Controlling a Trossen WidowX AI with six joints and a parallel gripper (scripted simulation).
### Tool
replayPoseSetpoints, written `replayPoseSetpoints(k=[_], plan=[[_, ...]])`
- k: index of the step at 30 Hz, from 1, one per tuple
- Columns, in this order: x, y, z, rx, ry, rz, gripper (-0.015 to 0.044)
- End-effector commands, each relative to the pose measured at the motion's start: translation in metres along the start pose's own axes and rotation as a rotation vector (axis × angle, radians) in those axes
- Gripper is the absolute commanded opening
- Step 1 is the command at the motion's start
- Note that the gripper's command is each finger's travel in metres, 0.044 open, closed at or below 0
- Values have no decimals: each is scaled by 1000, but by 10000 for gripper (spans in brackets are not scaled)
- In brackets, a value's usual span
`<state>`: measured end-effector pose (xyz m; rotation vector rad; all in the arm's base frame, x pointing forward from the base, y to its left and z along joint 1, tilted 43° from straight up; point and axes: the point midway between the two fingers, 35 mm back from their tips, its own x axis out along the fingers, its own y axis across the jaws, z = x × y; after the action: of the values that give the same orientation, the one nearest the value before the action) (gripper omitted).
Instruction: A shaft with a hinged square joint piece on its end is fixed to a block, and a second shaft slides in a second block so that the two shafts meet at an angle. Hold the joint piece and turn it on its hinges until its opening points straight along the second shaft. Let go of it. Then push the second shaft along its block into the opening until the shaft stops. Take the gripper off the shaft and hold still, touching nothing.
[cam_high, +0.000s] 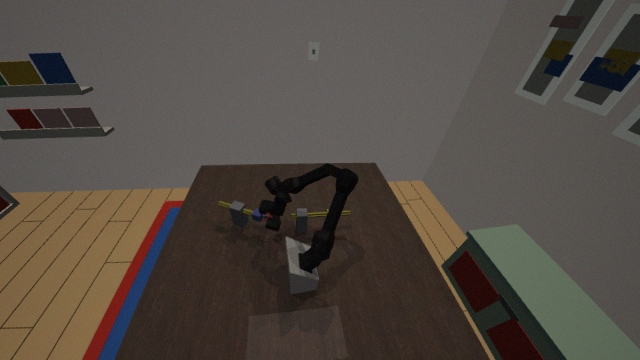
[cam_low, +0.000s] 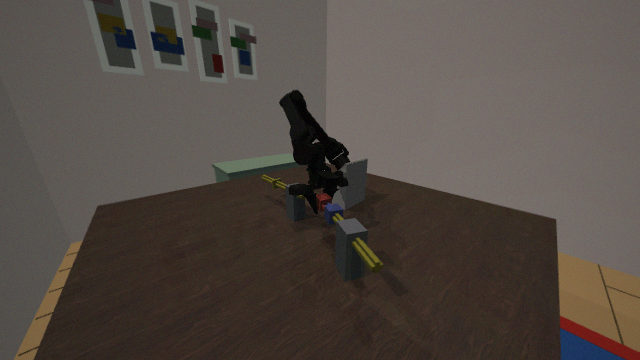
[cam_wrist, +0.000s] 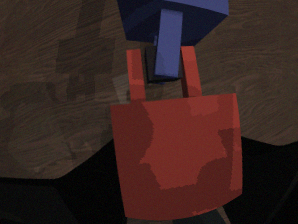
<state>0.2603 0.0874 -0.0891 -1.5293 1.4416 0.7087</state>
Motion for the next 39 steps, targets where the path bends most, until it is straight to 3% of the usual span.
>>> replayPoseSetpoints(k=[1,14,19,22,33,39], plan=[[0,0,0,-5,-3,1,0],[0,0,0,-2,-1,0,0],[0,0,0,-2,-1,0,131],[0,0,0,-2,-1,0,147],[0,0,0,-2,-1,0,436],[0,0,0,-2,-1,0,440]])
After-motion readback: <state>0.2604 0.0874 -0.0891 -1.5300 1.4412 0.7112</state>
